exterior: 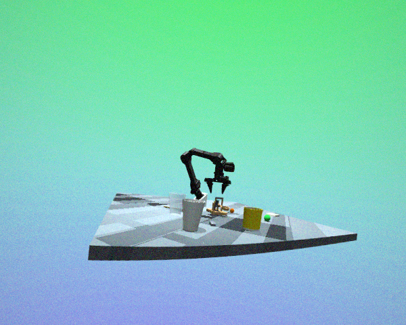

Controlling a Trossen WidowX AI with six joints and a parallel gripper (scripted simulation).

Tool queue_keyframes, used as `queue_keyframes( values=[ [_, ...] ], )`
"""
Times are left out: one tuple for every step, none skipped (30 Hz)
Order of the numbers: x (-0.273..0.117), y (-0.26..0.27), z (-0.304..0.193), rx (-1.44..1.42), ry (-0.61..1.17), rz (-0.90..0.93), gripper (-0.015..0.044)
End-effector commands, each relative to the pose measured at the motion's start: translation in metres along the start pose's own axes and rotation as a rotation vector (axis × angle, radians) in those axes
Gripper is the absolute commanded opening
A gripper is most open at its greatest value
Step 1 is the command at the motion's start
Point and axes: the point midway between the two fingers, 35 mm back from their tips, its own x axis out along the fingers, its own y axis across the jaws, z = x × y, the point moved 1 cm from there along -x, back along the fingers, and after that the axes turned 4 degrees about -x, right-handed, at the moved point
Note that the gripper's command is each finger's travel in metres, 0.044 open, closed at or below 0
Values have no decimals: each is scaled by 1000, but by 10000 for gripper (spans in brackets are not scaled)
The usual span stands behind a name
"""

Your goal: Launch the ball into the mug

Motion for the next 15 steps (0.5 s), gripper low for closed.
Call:
queue_keyframes(
  values=[
    [27, 0, -1, -6, 3, -12, 440],
    [37, -1, -2, -5, 3, -13, 440],
    [42, -1, -3, -5, 3, -13, 440],
    [44, -1, -3, -5, 3, -13, 440],
    [44, -1, -3, -5, 3, -13, 440],
    [44, -1, -3, -5, 3, -13, 440],
    [44, -1, -3, -5, 3, -13, 440],
    [45, -1, -3, -5, 3, -13, 440],
    [46, -1, -3, -5, 3, -13, 440],
    [48, -1, -2, -5, 3, -13, 440],
    [50, -1, -2, -5, 3, -13, 440],
    [51, -1, -2, -5, 3, -13, 440],
    [53, -1, -2, -5, 3, -13, 440],
    [55, -1, -2, -5, 3, -13, 440],
    [56, -1, -2, -5, 3, -13, 440]
  ],
)
